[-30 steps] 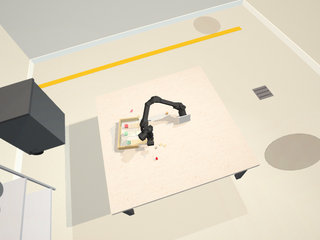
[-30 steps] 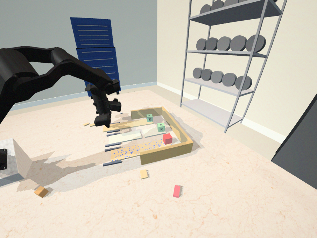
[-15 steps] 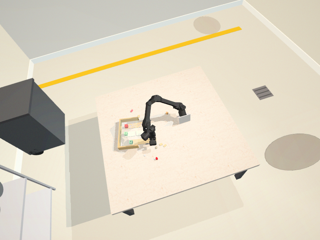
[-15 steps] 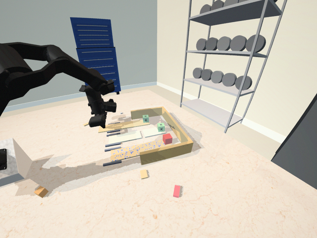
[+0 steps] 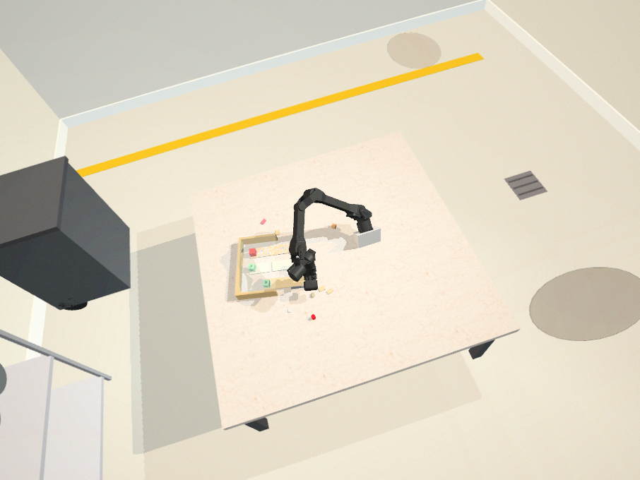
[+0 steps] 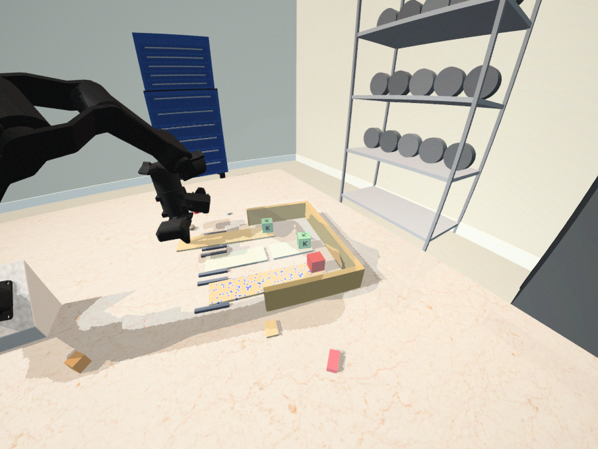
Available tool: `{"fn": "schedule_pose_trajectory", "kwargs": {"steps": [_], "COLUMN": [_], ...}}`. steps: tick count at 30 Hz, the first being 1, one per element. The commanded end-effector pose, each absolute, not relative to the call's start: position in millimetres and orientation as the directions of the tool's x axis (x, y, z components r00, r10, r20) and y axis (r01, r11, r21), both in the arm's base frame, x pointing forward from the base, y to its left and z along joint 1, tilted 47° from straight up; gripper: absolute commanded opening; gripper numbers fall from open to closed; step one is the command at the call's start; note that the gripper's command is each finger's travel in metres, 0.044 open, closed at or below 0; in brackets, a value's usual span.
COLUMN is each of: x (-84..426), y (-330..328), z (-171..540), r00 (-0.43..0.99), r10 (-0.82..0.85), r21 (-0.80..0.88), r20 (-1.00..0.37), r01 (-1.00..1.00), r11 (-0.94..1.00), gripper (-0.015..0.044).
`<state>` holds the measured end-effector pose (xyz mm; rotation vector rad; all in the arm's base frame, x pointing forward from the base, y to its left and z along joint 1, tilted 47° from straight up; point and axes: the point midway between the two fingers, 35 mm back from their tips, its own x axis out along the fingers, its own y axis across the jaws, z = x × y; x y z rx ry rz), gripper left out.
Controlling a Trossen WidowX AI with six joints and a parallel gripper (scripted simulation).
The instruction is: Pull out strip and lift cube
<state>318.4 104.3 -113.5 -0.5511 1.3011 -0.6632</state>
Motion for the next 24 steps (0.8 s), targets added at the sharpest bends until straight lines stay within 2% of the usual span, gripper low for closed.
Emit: {"fn": "schedule_pose_trajectory", "kwargs": {"steps": [1, 24], "x": [307, 272], "y": [99, 101], "z": [-120, -127], "r00": [0.105, 0.103], "r10": [-0.720, -0.719], "r21": [-0.709, -0.708], "r20": [-0.686, -0.687], "r01": [0.127, 0.126], "r11": [0.694, 0.695], "gripper": [0.0000, 0.0000]}}
